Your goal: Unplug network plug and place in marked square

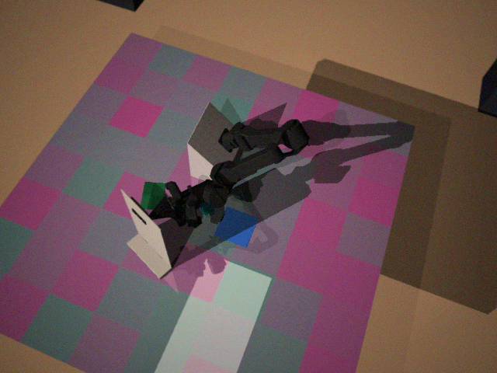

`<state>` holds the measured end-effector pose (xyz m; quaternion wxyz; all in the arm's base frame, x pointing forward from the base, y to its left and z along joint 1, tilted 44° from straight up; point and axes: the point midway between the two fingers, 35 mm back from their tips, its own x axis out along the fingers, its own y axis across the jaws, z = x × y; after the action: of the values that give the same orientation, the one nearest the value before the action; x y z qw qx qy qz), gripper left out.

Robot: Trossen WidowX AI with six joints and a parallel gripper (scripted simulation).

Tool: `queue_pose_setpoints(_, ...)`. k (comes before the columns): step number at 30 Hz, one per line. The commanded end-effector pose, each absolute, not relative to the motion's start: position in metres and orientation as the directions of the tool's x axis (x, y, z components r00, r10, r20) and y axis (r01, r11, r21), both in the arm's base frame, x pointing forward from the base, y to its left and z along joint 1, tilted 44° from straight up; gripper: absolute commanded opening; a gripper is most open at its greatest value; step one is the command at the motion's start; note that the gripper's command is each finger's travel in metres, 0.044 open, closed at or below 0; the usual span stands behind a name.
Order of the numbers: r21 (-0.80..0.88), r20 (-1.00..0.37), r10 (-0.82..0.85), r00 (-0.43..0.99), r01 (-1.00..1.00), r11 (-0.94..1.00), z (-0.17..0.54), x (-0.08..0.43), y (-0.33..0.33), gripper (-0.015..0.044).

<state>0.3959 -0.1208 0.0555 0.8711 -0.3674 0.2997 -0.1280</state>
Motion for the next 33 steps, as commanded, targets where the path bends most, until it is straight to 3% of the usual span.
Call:
queue_pose_setpoints(1, -0.719, -0.430, -0.444, 0.786, -0.001, 0.695, 0.054, 0.396, -0.121, 0.0000)
queue_pose_setpoints(33, -0.718, -0.431, -0.444, 0.786, -0.001, 0.696, 0.060, 0.380, -0.116, 0.0000)
